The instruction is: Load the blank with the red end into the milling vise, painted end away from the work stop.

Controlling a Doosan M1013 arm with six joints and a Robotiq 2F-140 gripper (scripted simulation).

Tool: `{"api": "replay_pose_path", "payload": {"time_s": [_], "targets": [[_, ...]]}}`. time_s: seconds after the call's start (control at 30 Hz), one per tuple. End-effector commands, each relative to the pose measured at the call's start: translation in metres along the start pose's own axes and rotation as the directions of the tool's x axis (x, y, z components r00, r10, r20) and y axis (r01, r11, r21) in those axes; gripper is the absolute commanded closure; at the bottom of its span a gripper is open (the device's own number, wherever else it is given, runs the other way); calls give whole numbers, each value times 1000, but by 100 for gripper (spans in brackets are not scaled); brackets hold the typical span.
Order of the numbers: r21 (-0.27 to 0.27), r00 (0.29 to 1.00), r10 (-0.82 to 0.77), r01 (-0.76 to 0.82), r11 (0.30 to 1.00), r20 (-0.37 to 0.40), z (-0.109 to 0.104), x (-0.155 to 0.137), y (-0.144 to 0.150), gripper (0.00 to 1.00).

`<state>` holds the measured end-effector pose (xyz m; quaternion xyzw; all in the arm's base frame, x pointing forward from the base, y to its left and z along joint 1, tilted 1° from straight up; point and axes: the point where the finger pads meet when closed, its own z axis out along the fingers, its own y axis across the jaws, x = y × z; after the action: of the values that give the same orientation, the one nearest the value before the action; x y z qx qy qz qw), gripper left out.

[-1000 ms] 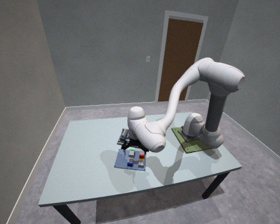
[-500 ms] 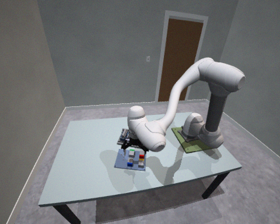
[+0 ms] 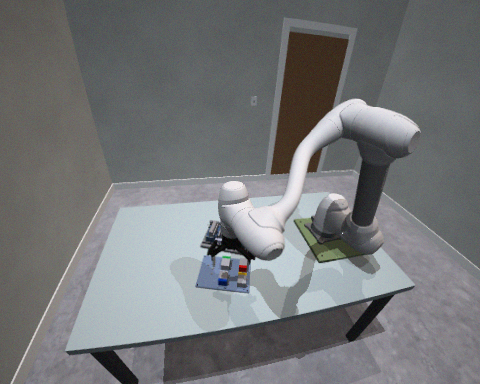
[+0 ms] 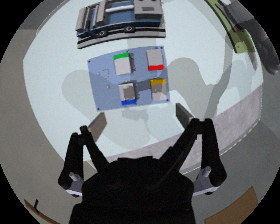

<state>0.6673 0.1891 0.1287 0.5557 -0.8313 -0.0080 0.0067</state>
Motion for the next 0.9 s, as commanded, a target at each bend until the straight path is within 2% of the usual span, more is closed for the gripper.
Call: {"api": "replay_pose_path", "payload": {"time_s": [0.0,0.33,0.87], "targets": [[0,1000,0,0,1000,0,-1,-6,-1,0],[0,1000,0,0,1000,0,-4,-25,-5,0],[0,1000,0,0,1000,0,-3,-21,-4,0]]}}
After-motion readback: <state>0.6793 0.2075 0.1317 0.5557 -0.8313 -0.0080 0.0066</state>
